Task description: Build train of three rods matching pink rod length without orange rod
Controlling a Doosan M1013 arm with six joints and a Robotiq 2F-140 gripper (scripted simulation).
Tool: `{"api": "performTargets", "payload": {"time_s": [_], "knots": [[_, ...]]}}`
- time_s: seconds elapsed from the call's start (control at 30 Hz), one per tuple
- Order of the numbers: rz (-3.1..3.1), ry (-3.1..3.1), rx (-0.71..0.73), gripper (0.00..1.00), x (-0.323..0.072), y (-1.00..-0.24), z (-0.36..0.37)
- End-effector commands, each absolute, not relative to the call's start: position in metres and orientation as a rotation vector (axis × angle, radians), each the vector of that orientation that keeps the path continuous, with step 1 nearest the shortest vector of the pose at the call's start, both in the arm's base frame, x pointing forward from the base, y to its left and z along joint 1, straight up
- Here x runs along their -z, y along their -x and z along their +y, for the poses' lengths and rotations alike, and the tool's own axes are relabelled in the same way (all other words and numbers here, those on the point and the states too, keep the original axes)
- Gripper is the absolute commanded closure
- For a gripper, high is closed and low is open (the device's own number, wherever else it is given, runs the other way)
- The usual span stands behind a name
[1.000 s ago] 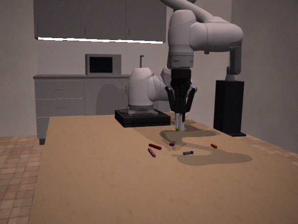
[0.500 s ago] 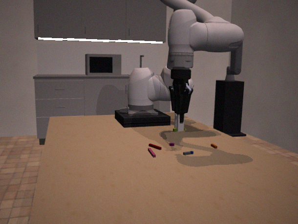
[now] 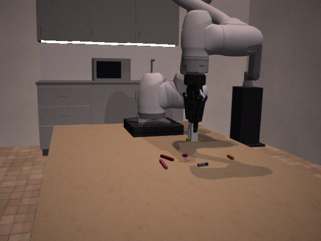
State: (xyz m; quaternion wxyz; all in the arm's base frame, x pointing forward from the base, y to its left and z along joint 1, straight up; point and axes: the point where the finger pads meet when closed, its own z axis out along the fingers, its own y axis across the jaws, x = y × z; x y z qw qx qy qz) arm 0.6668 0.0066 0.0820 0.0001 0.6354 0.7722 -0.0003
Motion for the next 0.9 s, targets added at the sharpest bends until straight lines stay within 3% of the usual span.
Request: {"api": "performTargets", "payload": {"time_s": [0.0,0.4,0.87], "knots": [[2.426,-1.996,0.0,0.97,-0.082,-0.667,0.007],[2.426,-1.996,0.0,0.97,-0.077,-0.667,0.007],[2.426,-1.996,0.0,0.97,-0.031,-0.667,0.006]]}}
